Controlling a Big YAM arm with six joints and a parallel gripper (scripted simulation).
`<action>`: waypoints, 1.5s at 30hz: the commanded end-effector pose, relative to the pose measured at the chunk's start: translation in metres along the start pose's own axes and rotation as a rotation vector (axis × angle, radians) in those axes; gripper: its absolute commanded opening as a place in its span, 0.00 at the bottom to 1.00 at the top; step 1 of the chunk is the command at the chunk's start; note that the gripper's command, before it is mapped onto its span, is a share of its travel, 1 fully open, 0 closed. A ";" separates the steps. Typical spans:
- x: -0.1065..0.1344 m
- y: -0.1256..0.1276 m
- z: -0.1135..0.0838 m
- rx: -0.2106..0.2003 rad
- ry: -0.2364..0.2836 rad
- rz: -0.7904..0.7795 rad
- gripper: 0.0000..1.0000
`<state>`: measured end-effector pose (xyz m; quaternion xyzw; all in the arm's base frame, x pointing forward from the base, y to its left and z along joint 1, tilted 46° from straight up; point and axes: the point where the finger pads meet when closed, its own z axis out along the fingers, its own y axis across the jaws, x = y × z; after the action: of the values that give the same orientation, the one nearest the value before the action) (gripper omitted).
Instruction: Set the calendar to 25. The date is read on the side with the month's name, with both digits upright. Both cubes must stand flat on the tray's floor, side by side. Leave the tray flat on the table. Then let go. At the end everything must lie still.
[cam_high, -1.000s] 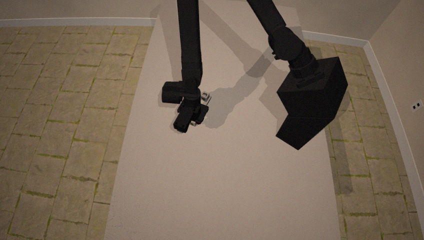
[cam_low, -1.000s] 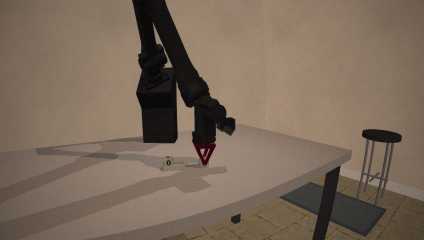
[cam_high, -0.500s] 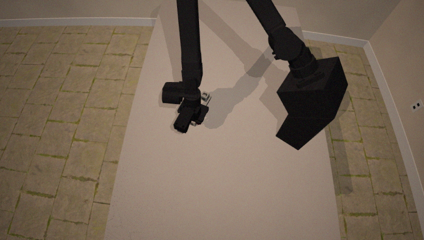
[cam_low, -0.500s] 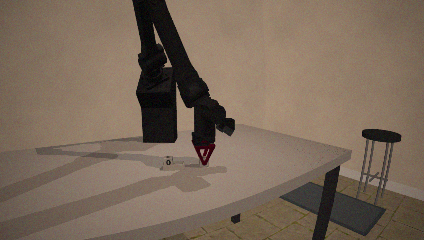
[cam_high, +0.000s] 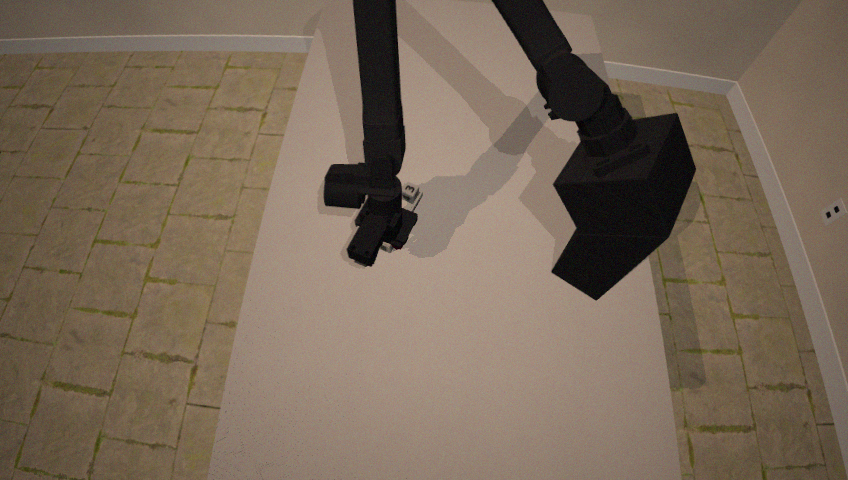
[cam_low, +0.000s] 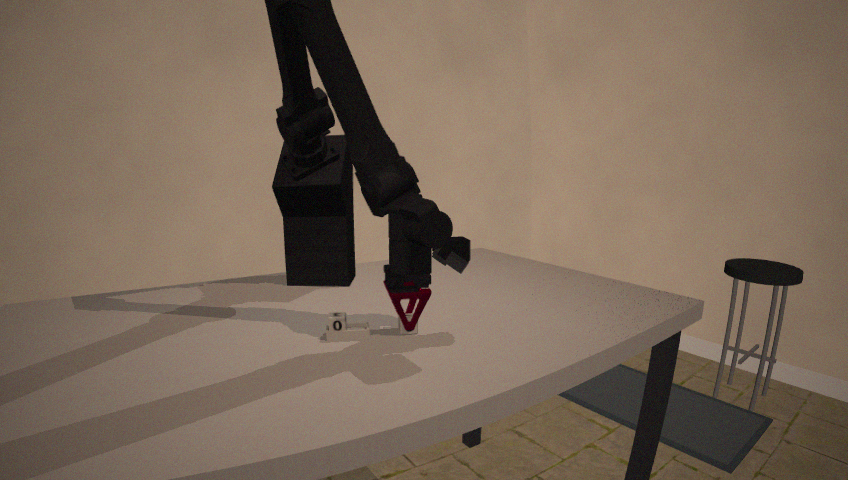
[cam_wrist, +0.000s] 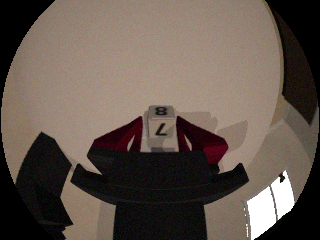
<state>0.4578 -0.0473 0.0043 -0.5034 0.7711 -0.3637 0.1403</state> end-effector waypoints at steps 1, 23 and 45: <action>0.002 -0.008 0.004 0.016 -0.002 0.011 0.45; 0.002 -0.008 0.004 0.016 -0.002 0.012 0.26; 0.002 -0.012 0.001 0.024 -0.004 0.018 0.26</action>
<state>0.4579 -0.0473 0.0044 -0.5035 0.7711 -0.3637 0.1405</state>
